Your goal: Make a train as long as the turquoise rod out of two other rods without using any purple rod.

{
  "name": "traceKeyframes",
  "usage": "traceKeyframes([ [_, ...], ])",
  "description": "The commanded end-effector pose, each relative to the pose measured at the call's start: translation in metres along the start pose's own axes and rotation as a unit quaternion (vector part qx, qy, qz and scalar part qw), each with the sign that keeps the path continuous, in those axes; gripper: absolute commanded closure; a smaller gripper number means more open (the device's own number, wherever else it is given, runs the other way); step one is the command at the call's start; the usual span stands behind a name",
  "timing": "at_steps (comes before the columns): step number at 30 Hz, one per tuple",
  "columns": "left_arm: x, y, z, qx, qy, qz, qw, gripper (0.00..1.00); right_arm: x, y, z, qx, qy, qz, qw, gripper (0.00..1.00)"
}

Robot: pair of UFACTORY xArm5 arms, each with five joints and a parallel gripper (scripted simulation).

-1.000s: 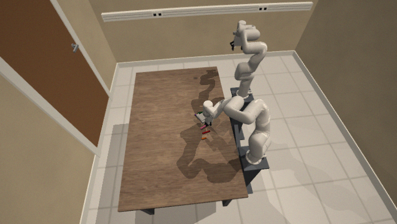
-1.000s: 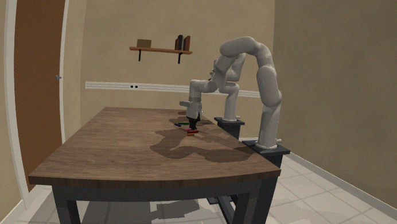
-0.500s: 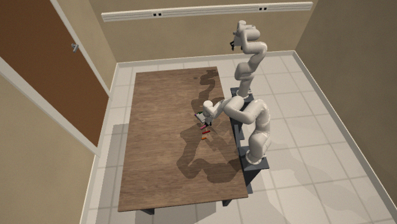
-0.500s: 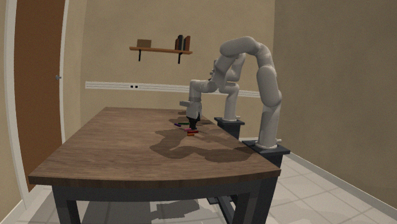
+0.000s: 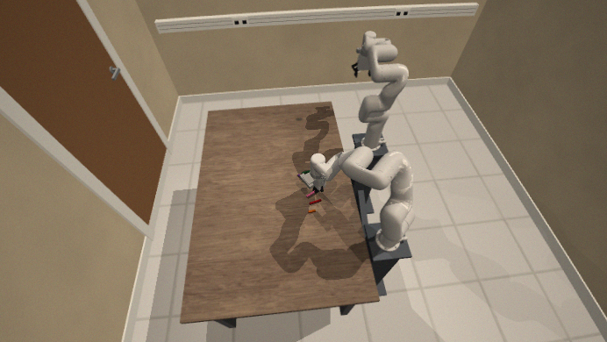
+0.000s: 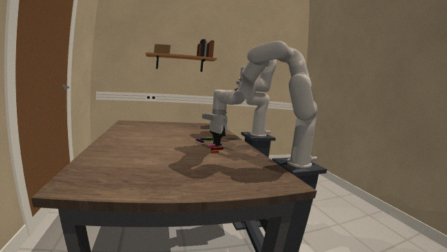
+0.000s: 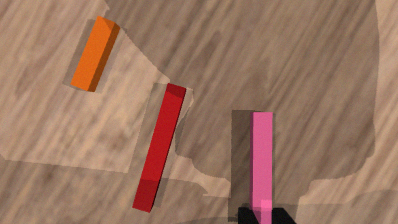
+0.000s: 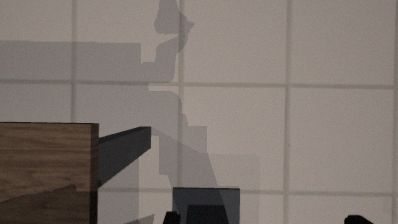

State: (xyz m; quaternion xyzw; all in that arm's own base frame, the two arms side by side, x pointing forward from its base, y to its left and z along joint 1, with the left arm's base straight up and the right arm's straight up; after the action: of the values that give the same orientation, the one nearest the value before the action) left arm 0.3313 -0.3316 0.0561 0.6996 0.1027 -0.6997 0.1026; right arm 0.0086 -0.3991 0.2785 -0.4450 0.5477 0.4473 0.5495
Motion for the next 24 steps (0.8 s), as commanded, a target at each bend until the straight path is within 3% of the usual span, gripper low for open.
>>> traceKeyframes([
  [1,-0.0016,0.0014,-0.0005,0.0,0.001,0.002,1.0,0.94,-0.0015,-0.0002,-0.0008,0.0,0.002,0.0,1.0,0.0],
  [24,-0.0016,0.002,0.0022,0.0,0.001,0.002,1.0,0.94,-0.0015,-0.0002,-0.0008,0.0,0.002,0.0,1.0,0.0],
])
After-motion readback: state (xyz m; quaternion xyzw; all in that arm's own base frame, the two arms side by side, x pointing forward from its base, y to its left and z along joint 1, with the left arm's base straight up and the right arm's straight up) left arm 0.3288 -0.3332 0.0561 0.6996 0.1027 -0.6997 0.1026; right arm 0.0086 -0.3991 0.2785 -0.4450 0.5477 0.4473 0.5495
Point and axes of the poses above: on each arm, the point where the finger pads meet when closed, its own x axis out along the fingers, its own y axis across the jaws, z = x × y, the point moved 3 cm from there along -x, back along the fingers, and after that the axes turned 13 degrees about x, right-handed, at the moved point
